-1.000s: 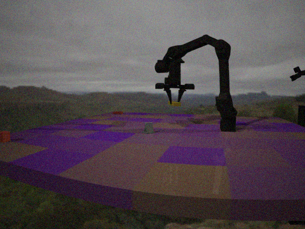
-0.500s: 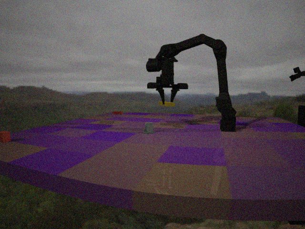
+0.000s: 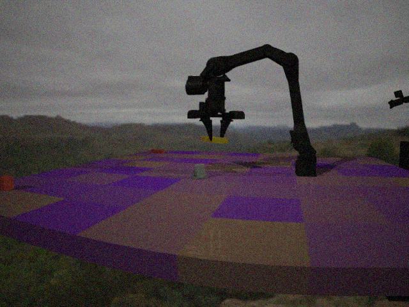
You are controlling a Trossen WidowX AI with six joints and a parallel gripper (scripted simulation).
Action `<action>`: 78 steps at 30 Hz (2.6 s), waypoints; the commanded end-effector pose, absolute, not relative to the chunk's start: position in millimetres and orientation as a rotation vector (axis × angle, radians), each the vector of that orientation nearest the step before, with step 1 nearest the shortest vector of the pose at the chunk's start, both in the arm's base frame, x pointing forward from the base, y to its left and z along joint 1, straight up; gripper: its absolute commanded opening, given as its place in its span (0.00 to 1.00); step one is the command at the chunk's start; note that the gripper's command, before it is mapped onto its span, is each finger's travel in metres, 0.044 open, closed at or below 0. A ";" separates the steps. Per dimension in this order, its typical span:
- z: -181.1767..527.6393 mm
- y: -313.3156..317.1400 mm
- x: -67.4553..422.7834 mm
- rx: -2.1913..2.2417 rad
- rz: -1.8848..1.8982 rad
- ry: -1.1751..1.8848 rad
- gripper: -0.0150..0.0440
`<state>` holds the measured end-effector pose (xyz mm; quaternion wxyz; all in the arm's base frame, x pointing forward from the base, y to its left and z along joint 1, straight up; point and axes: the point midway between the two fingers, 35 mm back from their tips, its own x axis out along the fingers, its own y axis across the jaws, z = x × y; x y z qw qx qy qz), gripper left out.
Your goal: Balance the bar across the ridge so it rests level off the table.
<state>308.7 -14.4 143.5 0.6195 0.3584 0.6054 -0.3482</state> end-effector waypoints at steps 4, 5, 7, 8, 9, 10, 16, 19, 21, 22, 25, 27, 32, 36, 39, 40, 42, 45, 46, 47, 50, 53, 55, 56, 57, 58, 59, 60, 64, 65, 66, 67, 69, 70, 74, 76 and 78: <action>144.2 11.6 315.5 0.786 -0.765 1.405 0.25; 144.2 15.1 316.1 0.781 -0.760 1.407 0.25; 144.1 22.3 317.3 0.771 -0.749 1.411 0.25; 144.1 25.9 317.8 0.766 -0.743 1.413 0.25; 144.0 29.6 318.3 0.760 -0.738 1.415 0.25; 144.0 33.2 318.7 0.755 -0.732 1.417 0.25; 143.7 55.3 320.1 0.724 -0.700 1.429 0.25; 143.5 66.4 320.2 0.709 -0.683 1.435 0.25; 143.4 73.9 320.0 0.698 -0.672 1.438 0.25; 143.3 77.6 319.8 0.693 -0.667 1.440 0.25; 143.1 88.8 318.9 0.678 -0.650 1.446 0.25; 142.9 96.2 318.1 0.667 -0.639 1.449 0.25; 142.5 114.8 315.0 0.641 -0.612 1.458 0.25; 142.1 129.4 311.4 0.620 -0.590 1.465 0.25; 141.8 140.1 308.1 0.605 -0.574 1.470 0.25; 141.7 143.6 306.8 0.599 -0.568 1.472 0.25; 141.5 150.6 304.2 0.589 -0.557 1.475 0.25; 141.4 154.8 301.6 0.581 -0.549 1.477 0.25; 141.1 154.8 301.6 0.581 -0.549 1.477 0.25; 140.6 154.9 301.7 0.581 -0.549 1.477 0.25; 137.5 155.3 301.8 0.581 -0.549 1.477 0.25; 132.8 156.1 301.9 0.582 -0.549 1.477 0.25; 129.6 156.7 302.0 0.582 -0.549 1.477 0.25; 127.9 156.6 302.1 0.582 -0.549 1.477 0.25; 126.3 156.6 302.2 0.582 -0.549 1.477 0.25; 124.6 156.5 302.2 0.582 -0.549 1.477 0.25; 123.0 156.4 302.3 0.582 -0.549 1.477 0.25; 121.3 156.3 302.4 0.582 -0.549 1.477 0.25; 114.7 155.9 302.5 0.581 -0.549 1.477 0.25; 113.1 155.8 302.5 0.581 -0.549 1.477 0.25; 111.4 155.7 302.5 0.581 -0.549 1.477 0.25; 109.8 155.6 302.4 0.581 -0.549 1.477 0.25; 106.5 155.3 302.4 0.581 -0.549 1.477 0.25; 104.8 155.2 302.3 0.581 -0.549 1.477 0.25; 98.6 154.6 302.1 0.581 -0.549 1.477 0.25; 97.6 154.6 302.1 0.581 -0.549 1.477 0.25; 97.7 154.6 302.2 0.581 -0.549 1.477 0.25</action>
